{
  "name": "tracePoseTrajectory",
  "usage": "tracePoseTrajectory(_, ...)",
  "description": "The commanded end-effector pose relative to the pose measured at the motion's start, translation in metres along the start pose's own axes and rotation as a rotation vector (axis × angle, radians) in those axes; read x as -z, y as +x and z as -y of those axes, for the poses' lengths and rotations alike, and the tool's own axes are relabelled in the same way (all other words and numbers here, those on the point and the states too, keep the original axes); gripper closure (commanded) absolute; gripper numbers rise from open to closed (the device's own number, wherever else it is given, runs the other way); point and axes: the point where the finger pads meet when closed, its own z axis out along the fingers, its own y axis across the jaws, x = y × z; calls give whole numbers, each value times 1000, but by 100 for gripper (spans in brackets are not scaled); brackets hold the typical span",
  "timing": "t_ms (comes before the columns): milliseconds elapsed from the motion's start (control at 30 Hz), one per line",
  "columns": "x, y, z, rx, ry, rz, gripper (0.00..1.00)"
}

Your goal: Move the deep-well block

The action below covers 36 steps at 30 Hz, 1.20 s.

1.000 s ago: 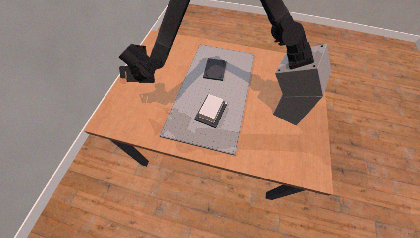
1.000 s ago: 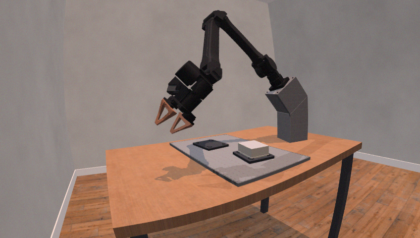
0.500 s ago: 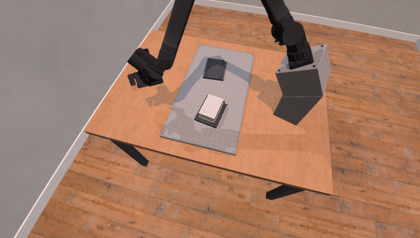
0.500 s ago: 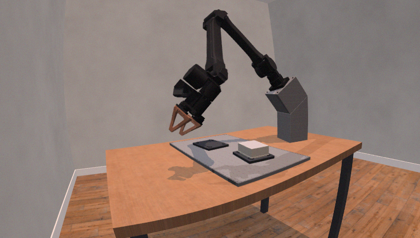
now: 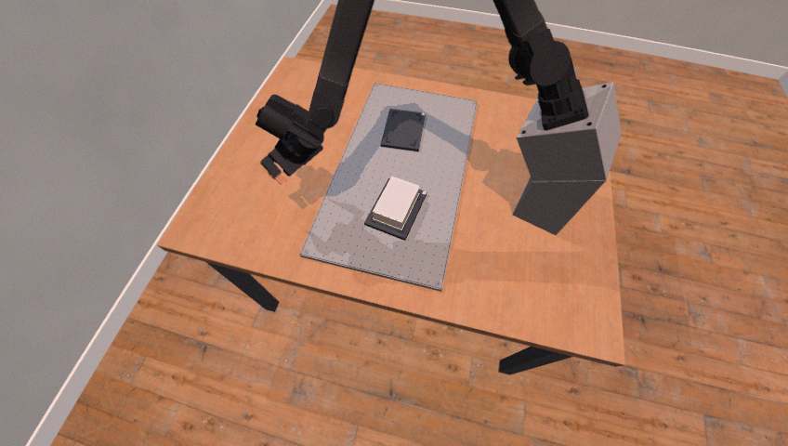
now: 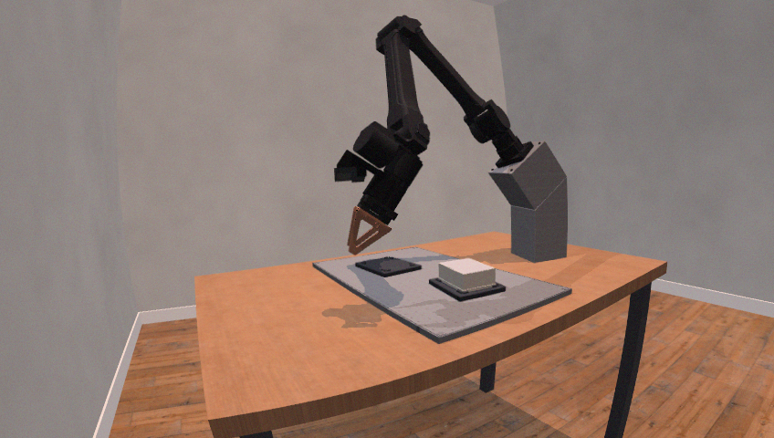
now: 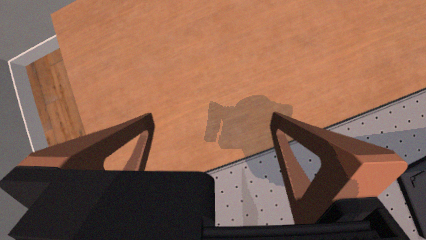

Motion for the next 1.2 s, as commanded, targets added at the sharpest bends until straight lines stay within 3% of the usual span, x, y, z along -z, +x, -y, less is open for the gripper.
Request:
tracePoseTrajectory(0,20,-2,-10,142,-36,-12,0)
tracePoseTrajectory(200,27,21,-1,331,-54,-73,0)
tracePoseTrajectory(267,27,21,-1,331,-54,-73,0)
tracePoseTrajectory(767,54,85,27,802,-139,-223,0)
tracePoseTrajectory(833,54,85,27,802,-139,-223,0)
tracePoseTrajectory(1167,75,126,50,1110,-228,-318,0)
